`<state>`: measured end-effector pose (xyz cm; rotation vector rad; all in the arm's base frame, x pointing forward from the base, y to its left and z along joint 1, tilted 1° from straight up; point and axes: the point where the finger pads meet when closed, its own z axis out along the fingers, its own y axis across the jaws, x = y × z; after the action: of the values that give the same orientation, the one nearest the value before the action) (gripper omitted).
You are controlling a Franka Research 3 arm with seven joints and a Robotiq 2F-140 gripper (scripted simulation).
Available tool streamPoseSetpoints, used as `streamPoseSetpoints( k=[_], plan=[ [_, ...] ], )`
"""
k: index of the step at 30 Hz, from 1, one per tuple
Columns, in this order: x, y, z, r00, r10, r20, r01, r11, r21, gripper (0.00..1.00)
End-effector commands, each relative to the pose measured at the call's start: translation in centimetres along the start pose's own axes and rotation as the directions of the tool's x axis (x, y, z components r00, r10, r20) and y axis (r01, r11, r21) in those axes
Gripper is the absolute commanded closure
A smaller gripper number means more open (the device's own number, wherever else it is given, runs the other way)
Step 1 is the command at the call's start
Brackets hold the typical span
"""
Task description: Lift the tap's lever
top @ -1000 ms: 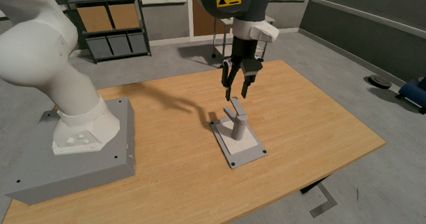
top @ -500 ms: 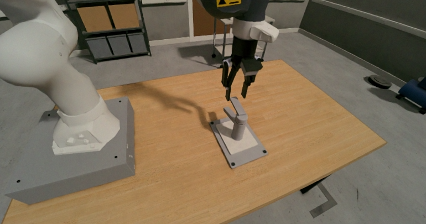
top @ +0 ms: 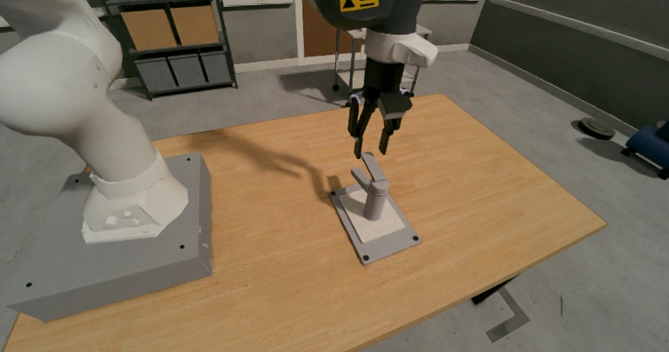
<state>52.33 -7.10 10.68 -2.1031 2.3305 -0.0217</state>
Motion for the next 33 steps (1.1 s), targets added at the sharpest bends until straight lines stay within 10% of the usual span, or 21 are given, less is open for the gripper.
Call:
streamPoseSetpoints(
  k=[1,33],
  plan=[
    [-0.1,0.0,0.3,1.0,0.003,0.002,-0.003,1.0,0.0,0.53],
    [-0.1,0.0,3.9,1.0,0.003,0.002,-0.003,1.0,0.0,0.53]
  ],
)
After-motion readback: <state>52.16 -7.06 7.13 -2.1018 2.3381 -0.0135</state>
